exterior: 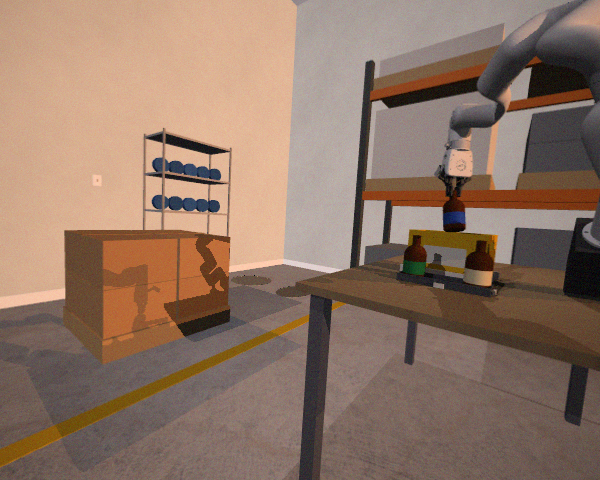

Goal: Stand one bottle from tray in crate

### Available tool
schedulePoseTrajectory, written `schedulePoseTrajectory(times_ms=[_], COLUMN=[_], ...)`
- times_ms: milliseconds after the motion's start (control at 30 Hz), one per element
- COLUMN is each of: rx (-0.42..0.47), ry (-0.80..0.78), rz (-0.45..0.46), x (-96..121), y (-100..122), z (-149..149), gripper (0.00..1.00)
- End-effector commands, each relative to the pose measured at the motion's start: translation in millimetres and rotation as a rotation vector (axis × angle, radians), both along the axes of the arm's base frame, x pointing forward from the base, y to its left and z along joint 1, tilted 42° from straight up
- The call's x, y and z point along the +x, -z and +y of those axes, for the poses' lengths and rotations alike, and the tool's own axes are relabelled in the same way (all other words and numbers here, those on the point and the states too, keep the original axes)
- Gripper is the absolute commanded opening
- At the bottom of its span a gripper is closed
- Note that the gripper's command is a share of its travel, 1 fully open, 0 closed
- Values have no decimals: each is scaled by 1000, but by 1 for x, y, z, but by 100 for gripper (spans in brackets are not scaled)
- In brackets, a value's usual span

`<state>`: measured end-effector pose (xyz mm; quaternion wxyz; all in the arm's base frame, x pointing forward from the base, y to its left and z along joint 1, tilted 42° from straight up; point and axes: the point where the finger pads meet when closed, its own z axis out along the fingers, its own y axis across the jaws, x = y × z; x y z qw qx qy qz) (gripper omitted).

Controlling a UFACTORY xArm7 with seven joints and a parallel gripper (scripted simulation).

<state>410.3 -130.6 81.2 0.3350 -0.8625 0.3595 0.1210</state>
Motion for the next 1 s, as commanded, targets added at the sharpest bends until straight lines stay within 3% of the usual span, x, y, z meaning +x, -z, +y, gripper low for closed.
schedulePoseTrajectory(times_ms=[0,967], rx=[-3,-3], ry=[3,3], rz=[-3,-3], x=[1,1], y=[1,22], z=[0,18], gripper=[0,0])
